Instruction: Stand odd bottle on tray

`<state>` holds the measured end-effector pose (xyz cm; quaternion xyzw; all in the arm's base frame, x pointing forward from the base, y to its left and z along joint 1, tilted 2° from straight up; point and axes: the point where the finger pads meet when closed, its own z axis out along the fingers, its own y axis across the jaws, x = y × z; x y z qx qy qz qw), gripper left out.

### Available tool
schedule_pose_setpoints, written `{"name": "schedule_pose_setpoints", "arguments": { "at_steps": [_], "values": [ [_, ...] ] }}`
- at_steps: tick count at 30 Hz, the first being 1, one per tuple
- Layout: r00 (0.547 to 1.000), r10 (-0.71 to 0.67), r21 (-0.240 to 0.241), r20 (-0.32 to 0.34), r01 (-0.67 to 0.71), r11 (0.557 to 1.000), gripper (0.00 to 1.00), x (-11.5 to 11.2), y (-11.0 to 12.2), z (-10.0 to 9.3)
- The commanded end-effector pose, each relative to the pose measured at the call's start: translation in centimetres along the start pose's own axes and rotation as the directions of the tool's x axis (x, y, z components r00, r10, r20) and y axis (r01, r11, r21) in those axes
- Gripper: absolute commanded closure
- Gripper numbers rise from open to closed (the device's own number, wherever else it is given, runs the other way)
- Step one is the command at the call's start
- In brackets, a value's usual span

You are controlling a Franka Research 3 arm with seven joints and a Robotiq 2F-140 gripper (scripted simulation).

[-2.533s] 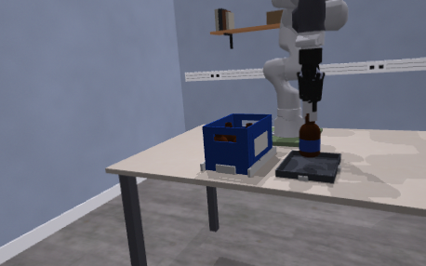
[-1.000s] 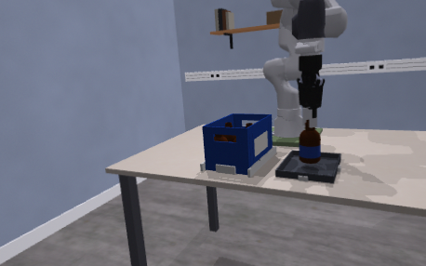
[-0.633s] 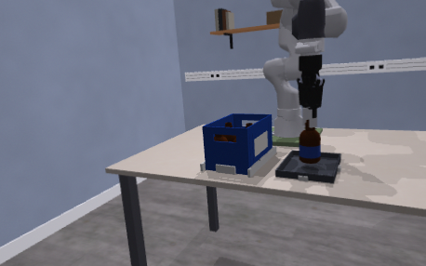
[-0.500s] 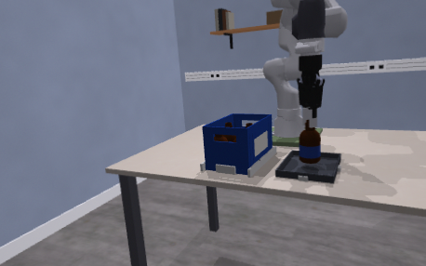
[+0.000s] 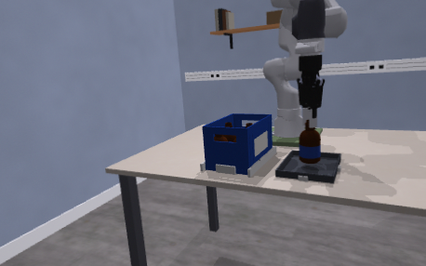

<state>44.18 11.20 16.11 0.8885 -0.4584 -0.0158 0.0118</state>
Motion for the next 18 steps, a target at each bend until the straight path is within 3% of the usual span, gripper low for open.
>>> {"name": "schedule_pose_setpoints", "arguments": {
  "at_steps": [1,18],
  "values": [
    [1.0,0.005,0.005,-0.005,-0.005,1.0,0.9,0.08,-0.19,0.01],
    [1.0,0.005,0.005,-0.005,-0.005,1.0,0.9,0.05,-0.17,0.5]
  ]
}}
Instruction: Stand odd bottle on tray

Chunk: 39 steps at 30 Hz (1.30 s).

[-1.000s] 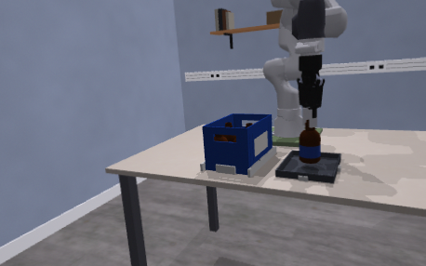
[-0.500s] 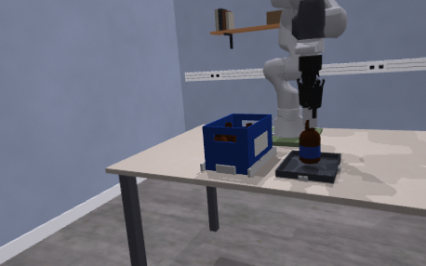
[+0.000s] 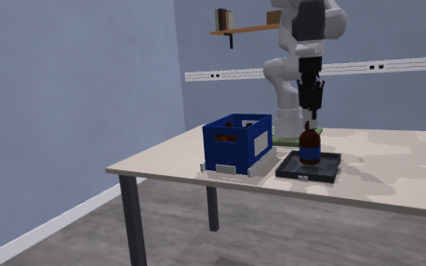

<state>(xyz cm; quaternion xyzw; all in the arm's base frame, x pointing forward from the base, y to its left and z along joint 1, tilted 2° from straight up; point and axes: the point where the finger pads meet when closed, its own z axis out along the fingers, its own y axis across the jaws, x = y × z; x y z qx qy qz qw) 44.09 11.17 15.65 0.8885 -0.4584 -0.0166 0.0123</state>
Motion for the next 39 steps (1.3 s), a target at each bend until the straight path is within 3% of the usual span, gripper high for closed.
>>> {"name": "schedule_pose_setpoints", "arguments": {
  "at_steps": [1,39],
  "values": [
    [1.0,0.005,0.006,-0.005,-0.005,1.0,0.9,0.1,-0.2,0.1],
    [1.0,0.005,0.006,-0.005,-0.005,1.0,0.9,0.0,-0.2,1.4]
  ]
}}
